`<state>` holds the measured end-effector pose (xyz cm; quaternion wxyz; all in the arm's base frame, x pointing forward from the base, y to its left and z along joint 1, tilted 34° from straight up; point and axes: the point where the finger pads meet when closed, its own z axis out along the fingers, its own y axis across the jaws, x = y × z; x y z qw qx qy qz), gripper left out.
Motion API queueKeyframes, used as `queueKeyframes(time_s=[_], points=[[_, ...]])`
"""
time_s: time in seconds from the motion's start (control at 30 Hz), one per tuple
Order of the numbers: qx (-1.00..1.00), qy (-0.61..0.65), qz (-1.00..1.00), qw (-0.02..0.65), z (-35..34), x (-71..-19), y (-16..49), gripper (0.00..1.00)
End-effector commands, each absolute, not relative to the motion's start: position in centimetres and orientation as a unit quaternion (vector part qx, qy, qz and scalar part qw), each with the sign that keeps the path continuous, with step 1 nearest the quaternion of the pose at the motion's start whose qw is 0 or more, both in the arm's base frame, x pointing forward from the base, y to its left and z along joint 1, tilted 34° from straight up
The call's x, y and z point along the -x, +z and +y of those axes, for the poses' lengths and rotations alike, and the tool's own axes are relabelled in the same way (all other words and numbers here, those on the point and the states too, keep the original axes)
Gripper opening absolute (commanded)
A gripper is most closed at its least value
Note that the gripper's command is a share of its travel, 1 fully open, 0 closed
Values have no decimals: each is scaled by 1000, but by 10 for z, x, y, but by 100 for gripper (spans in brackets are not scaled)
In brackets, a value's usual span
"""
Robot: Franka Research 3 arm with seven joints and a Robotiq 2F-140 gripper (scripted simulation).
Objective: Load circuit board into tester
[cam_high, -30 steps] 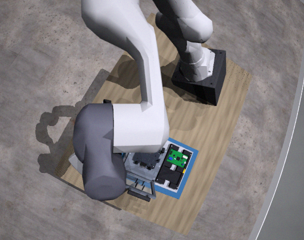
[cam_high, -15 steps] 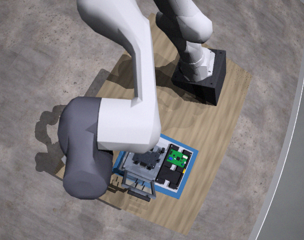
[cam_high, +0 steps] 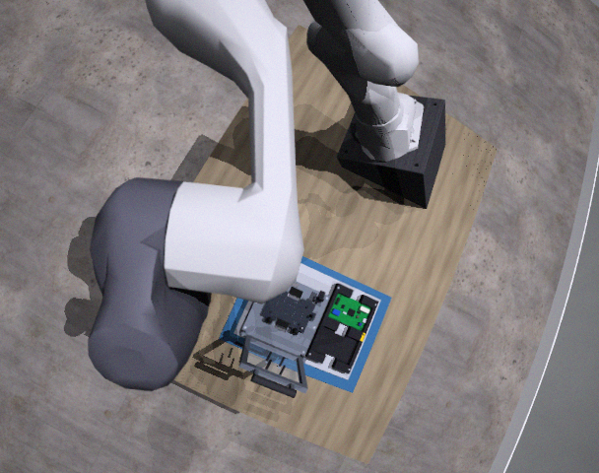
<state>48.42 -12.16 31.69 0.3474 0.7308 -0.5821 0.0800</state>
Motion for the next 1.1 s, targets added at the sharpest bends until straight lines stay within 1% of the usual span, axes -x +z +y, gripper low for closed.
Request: queueKeyframes(time_s=[0.0, 0.7, 0.73, 0.77, 0.87, 0.93, 1.07], points=[[-762, 54, -556, 326, -112, -488, 316, 100], [-762, 54, -556, 326, -112, -488, 316, 100], [-803, 20, -534, 264, -90, -498, 326, 100], [-831, 6, -513, 215, -66, -511, 341, 100], [-854, 23, -494, 160, -30, -535, 378, 100], [-875, 25, -450, 175, 8, -541, 352, 100], [-908, 22, -372, 195, 52, -530, 310, 100]])
